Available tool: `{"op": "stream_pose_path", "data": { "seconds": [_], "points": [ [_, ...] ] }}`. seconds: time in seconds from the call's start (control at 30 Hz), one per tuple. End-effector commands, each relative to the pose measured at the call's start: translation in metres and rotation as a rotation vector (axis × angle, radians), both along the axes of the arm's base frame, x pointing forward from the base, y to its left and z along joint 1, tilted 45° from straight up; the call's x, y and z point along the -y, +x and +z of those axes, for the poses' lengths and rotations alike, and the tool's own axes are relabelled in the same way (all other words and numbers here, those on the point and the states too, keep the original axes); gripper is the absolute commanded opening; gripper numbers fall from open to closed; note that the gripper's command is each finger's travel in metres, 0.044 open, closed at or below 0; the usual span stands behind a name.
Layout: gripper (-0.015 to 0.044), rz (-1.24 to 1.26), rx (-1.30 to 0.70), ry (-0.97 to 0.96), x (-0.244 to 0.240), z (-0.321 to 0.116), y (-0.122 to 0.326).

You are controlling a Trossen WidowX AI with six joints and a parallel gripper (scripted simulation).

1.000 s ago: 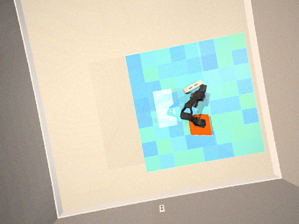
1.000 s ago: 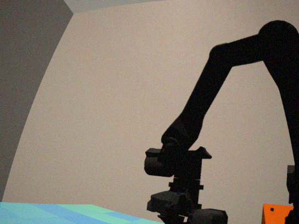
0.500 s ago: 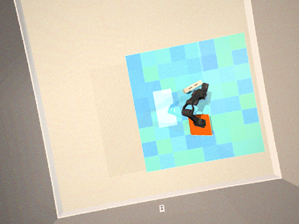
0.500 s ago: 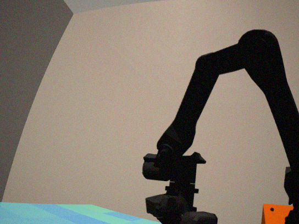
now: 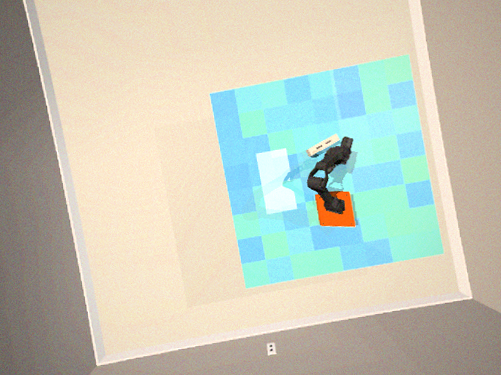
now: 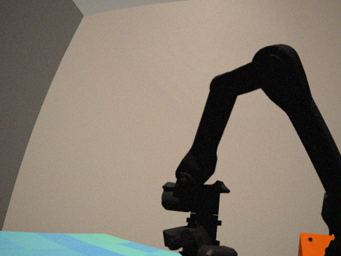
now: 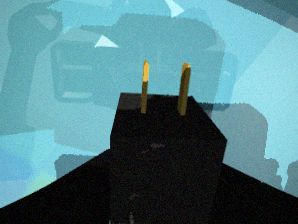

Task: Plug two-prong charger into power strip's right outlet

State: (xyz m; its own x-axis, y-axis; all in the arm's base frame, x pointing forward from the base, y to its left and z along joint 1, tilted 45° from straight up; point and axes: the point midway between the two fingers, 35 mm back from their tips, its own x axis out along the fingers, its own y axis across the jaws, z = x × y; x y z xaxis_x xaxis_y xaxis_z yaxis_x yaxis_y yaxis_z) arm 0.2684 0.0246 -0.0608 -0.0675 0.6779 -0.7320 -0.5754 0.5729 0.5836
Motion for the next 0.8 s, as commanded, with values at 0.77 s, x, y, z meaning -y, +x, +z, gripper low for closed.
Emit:
{"op": "stream_pose_path", "data": {
  "seconds": [0.77],
  "points": [
    [0.0000,-0.148,-0.145,-0.009,0.009,-0.028,0.017]
  ]
}}
